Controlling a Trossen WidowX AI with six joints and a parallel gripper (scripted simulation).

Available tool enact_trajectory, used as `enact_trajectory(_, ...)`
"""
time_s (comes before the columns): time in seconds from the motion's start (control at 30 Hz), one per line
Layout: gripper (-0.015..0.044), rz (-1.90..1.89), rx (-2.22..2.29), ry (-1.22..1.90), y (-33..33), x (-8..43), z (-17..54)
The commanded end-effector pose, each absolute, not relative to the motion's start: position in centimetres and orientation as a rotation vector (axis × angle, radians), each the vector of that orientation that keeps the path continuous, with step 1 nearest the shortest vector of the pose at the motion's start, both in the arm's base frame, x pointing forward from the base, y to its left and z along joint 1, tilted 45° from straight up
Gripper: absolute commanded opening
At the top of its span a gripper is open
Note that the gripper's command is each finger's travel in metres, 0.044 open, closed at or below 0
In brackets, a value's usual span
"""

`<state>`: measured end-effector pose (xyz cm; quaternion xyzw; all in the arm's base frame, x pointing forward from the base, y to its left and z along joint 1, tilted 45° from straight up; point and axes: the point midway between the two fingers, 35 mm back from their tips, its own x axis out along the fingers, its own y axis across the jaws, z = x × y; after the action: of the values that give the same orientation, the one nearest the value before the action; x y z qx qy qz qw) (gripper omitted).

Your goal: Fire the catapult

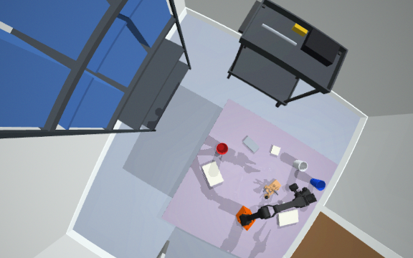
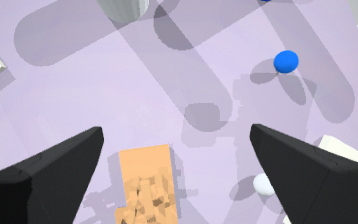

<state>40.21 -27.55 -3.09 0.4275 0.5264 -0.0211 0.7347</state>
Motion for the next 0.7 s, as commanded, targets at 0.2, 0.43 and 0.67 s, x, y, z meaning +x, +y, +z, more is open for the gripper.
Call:
enact_trajectory(0.2,0.0440,-0.075,0.939,0.832,-32.1,47.7,0.6)
enact_trajectory(0.43,0.0440,-0.058,0.935,0.691,-33.5,49.9,3.1)
enact_trajectory(0.67,0.0440,-0.069,0.940,0.696,-34.0,49.7,2.6)
